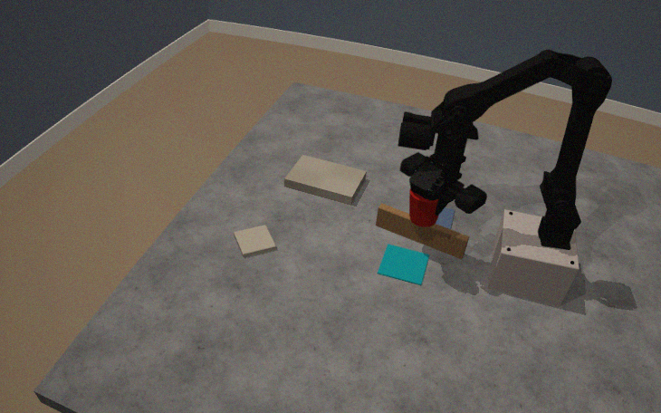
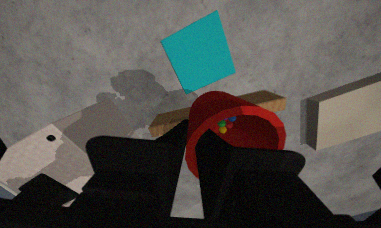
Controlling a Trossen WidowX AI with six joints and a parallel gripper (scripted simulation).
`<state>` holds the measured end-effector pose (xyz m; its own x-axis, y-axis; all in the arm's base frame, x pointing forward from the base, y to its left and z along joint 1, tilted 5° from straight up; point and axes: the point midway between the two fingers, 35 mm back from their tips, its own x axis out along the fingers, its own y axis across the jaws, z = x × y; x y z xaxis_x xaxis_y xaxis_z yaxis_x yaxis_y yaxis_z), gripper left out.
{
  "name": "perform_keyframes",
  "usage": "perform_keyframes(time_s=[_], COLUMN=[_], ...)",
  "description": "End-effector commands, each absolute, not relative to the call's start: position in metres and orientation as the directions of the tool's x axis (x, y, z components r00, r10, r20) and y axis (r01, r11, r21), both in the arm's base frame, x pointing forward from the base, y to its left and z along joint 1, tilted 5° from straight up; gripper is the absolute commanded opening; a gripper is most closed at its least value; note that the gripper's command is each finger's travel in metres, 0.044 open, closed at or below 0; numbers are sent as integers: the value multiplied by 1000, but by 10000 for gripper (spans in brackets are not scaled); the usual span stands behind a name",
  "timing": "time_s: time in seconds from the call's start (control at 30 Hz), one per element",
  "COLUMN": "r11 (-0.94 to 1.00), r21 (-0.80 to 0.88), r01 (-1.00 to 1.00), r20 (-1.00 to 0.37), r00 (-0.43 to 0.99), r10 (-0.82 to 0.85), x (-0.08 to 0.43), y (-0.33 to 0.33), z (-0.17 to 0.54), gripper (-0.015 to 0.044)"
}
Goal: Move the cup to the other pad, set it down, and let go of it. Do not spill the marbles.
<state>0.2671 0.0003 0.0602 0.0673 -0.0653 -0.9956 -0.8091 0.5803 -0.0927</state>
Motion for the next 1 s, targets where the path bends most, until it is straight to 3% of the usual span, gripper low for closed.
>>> perform_keyframes(time_s=[0.0, 0.97], r11=[584, 585], r21=[-98, -96], r01=[-806, -806], r20=[-995, -995], r00=[71, 72], r10=[-69, -65], x=[270, 285], y=[7, 67], z=[61, 61], gripper=[0, 0])
